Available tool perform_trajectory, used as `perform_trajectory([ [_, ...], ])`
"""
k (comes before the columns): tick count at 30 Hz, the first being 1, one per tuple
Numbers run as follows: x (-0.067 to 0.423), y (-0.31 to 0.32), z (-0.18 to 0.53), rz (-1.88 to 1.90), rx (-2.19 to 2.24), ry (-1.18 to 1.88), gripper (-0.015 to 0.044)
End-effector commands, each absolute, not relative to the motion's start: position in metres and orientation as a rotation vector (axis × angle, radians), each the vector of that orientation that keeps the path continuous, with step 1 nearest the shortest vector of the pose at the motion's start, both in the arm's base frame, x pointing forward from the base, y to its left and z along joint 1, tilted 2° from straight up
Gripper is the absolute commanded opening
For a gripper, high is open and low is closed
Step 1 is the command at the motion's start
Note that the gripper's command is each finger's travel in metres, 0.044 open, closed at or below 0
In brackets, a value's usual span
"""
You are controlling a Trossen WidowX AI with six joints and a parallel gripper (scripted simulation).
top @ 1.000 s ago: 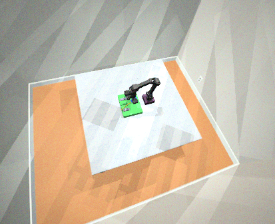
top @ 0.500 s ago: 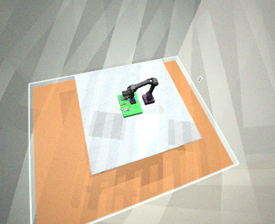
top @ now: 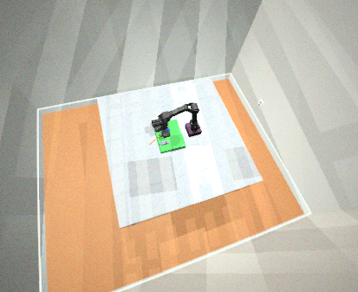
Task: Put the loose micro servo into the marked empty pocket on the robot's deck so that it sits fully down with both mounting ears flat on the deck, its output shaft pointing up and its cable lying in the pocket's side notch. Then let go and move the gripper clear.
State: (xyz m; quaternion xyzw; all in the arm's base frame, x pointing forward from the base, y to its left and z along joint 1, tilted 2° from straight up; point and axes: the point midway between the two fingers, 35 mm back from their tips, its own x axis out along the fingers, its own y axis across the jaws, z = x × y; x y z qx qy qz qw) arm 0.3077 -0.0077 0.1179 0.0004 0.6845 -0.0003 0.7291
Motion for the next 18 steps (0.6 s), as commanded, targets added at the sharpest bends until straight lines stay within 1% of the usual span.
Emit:
perform_trajectory([
  [1,0.324,-0.007,0.119,-0.002,0.009,1.508,0.0000],
  [4,0.333,-0.007,0.120,-0.002,0.009,1.507,0.0000],
  [18,0.337,-0.003,0.104,-0.002,0.009,1.507,0.0000],
])
